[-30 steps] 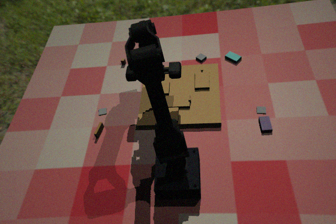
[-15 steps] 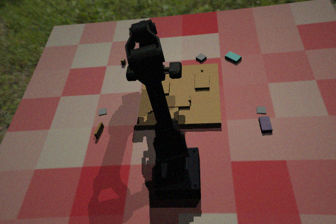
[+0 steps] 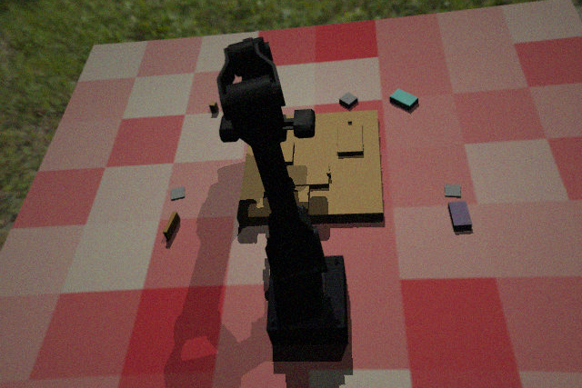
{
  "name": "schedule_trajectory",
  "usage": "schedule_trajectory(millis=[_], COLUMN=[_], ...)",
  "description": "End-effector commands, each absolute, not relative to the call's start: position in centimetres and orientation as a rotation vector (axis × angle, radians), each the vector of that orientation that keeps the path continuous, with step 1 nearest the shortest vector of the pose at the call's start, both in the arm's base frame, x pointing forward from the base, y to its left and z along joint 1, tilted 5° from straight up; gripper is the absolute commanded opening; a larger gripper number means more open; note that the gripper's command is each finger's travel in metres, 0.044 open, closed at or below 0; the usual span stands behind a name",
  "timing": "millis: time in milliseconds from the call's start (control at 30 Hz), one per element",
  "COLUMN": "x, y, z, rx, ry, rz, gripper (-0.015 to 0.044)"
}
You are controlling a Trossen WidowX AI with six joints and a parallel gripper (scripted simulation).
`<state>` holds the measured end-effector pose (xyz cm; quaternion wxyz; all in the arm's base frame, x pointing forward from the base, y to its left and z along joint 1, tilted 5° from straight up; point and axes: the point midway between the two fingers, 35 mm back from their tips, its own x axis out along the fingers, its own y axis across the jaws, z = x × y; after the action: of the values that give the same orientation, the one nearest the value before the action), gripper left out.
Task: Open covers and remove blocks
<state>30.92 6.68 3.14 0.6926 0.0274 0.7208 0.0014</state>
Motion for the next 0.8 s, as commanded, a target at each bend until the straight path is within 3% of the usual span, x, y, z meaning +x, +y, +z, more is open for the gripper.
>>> schedule_trajectory(millis=[0, 767], x=[30.8, 30.7], y=[6.6, 6.7], z=[2.5, 0.3], rx=[0.062, 0.062], ry=[1.615, 1.615], rz=[-0.005, -0.004], gripper=[0.0000, 0.0000])
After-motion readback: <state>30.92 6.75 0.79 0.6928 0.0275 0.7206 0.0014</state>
